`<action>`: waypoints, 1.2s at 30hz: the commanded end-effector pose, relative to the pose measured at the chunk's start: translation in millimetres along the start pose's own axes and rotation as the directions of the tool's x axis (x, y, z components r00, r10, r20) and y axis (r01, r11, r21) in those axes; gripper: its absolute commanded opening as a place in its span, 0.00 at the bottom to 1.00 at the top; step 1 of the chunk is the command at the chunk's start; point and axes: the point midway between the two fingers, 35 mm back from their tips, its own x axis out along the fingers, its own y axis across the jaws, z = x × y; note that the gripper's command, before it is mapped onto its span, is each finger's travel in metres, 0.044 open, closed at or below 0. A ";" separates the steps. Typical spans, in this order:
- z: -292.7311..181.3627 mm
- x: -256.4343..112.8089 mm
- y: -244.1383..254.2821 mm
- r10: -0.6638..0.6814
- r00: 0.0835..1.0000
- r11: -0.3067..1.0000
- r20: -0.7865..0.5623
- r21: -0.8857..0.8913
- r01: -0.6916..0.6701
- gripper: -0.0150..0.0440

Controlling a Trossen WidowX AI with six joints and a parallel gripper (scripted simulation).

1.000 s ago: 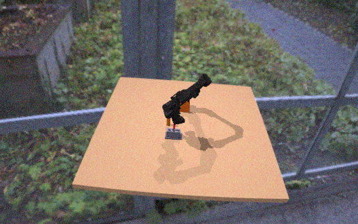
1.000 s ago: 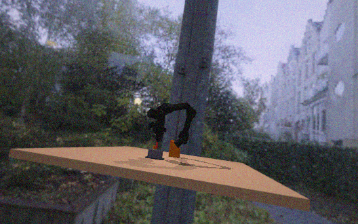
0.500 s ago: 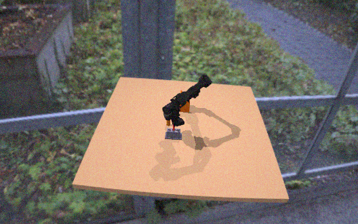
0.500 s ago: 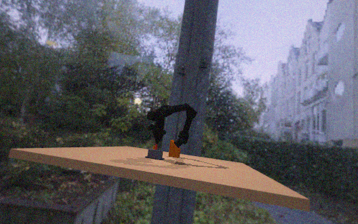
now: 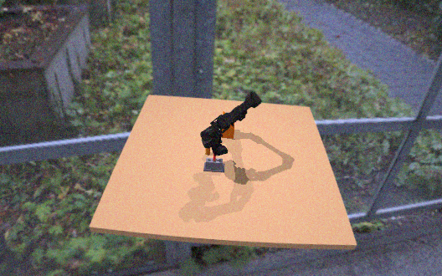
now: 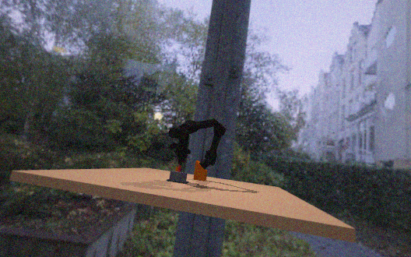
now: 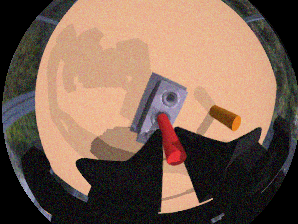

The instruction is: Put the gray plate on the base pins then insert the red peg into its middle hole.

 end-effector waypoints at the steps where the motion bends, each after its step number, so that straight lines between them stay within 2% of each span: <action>1: -1.0 1.2 1.0 0.000 1.000 1.000 -0.001 0.000 0.000 0.25; 21: -1.2 2.1 2.0 -0.003 1.000 1.000 0.001 -0.004 0.003 0.25; 27: -1.2 2.1 2.0 -0.003 1.000 1.000 0.001 -0.004 0.003 0.51; 36: -1.2 2.1 2.0 -0.003 1.000 1.000 0.001 -0.004 0.003 0.51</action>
